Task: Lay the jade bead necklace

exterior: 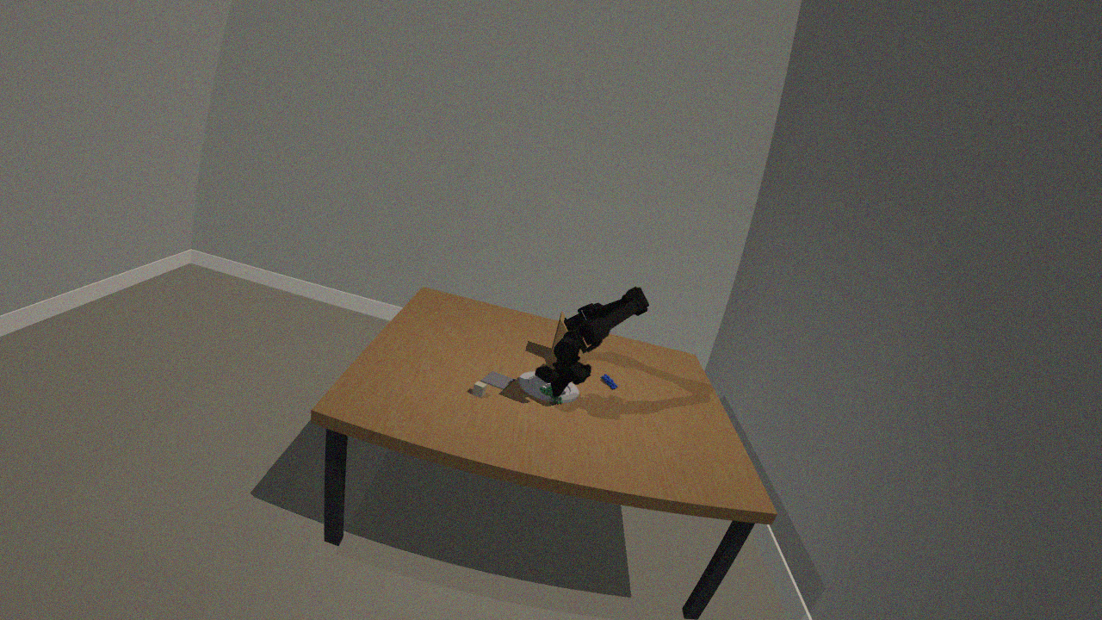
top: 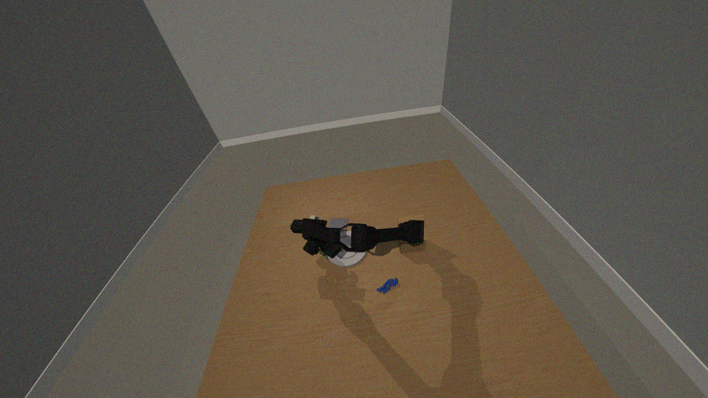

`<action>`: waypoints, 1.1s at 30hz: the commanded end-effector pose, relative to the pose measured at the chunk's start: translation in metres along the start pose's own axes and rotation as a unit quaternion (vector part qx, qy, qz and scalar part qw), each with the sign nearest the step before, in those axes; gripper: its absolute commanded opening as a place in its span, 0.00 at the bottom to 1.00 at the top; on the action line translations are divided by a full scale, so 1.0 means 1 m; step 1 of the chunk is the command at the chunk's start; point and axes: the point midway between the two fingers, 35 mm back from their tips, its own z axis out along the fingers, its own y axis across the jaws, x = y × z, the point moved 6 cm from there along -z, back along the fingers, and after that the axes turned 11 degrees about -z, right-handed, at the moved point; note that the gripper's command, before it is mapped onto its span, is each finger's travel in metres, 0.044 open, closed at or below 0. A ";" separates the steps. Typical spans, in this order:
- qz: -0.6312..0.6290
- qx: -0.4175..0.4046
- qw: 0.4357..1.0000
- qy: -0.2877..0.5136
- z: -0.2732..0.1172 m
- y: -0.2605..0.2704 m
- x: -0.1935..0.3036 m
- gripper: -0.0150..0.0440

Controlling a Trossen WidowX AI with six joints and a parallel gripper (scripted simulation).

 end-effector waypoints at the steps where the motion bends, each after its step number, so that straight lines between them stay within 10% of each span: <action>1: -0.001 0.000 1.000 0.000 0.000 0.000 0.000 0.25; 33: 0.005 -0.001 1.000 -0.001 -0.026 0.026 0.017 0.25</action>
